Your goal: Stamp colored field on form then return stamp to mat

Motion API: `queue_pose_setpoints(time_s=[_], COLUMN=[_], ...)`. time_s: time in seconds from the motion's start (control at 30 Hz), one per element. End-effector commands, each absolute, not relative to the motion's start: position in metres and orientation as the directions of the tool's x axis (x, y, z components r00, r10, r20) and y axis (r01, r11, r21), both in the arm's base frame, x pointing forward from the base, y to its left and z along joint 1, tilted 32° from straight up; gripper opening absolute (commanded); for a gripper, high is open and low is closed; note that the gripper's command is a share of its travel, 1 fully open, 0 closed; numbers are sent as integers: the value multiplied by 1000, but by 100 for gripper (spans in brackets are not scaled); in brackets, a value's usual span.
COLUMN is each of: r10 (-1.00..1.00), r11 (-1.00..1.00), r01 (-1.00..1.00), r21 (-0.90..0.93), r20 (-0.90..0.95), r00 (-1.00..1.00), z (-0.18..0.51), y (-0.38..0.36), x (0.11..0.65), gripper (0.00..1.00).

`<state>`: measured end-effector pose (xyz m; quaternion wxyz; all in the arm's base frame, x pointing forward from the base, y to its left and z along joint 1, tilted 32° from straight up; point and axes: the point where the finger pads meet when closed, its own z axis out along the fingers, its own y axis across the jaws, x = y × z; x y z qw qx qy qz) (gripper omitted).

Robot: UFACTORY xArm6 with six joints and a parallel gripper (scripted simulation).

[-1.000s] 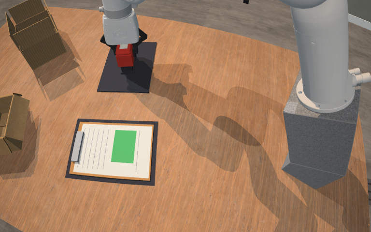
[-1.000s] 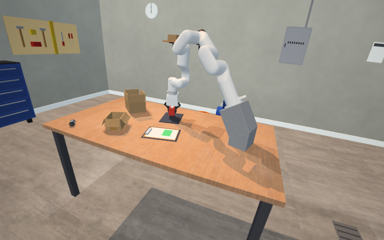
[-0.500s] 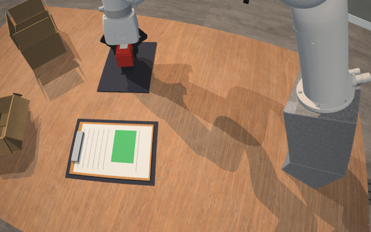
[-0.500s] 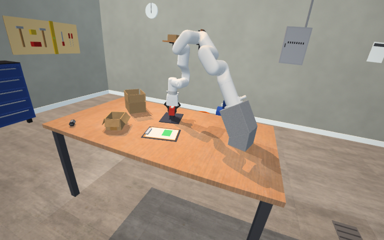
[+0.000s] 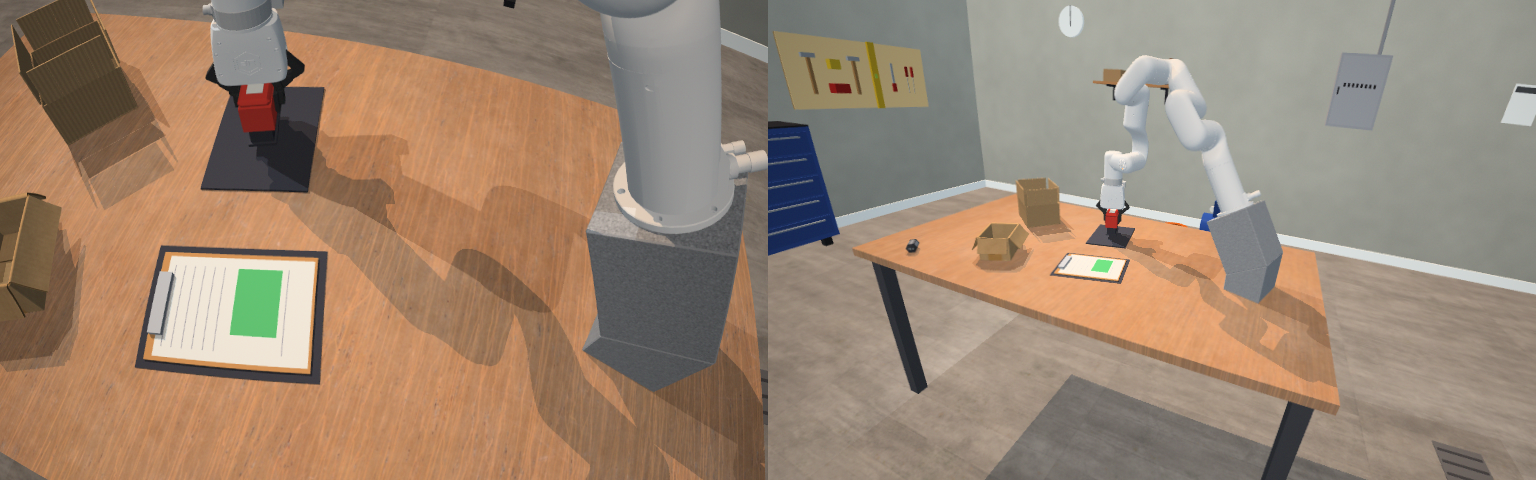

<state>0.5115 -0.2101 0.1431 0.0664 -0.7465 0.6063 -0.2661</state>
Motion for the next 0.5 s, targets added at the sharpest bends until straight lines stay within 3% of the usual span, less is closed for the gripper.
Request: queue_pose_setpoints(time_s=[0.0,0.47], r10=[-940,-940], r11=[-257,-257], r01=[-868,-868], r21=[-426,-426], r20=[318,318], r00=[123,123], z=[162,166], y=[-206,-205], x=[503,501], gripper=[32,32])
